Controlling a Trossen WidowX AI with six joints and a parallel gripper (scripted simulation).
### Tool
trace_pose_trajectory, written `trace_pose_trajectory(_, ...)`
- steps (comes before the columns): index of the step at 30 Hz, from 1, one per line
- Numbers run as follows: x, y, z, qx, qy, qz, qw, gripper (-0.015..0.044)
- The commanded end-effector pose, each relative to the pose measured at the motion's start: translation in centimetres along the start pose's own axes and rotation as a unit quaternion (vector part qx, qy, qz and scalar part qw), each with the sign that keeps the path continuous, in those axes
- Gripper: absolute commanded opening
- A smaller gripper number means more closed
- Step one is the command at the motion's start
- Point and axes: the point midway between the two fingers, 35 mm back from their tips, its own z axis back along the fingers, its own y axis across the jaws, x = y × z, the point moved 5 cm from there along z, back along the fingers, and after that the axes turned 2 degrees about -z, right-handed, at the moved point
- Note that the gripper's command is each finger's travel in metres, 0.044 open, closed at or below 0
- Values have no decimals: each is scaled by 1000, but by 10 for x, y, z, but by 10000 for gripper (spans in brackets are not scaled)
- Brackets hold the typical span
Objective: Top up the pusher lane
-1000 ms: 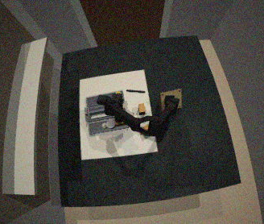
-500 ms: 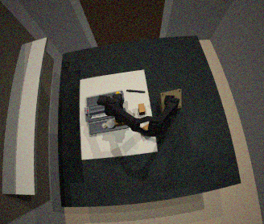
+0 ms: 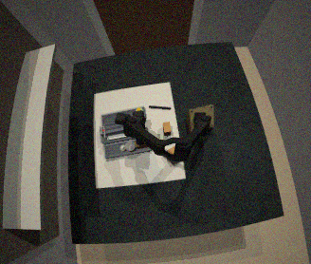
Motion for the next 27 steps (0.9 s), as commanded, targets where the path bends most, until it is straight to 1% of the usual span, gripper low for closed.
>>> trace_pose_trajectory(1,3,2,-2,4,-7,5,1000,0)
trace_pose_trajectory(27,0,2,-5,4,-7,5,1000,0)
